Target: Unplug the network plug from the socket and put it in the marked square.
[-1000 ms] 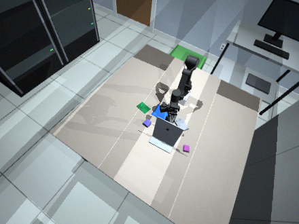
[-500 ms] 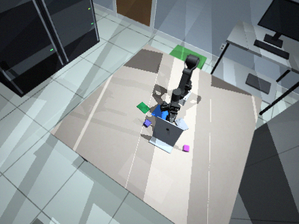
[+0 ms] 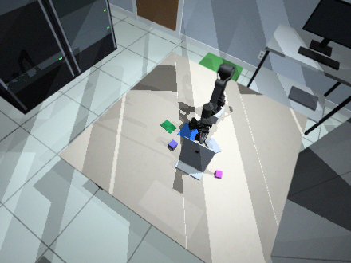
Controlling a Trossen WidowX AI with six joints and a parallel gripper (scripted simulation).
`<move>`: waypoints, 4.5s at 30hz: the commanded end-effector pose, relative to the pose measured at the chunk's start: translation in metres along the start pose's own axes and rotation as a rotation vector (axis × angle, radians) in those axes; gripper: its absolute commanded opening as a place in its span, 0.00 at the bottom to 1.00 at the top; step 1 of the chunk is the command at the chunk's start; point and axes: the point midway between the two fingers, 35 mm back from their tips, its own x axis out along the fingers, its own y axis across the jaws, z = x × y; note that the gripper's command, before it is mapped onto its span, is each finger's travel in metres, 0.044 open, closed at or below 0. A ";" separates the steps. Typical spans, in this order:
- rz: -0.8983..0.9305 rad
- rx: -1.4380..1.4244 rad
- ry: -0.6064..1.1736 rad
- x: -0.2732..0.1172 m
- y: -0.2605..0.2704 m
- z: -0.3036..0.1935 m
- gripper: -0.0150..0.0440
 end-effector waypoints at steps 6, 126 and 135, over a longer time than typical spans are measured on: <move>0.001 0.003 0.003 -0.007 0.000 -0.002 0.25; -0.669 0.227 -0.415 -0.122 -0.069 0.052 0.25; -0.877 0.277 -0.533 -0.162 -0.099 0.059 0.25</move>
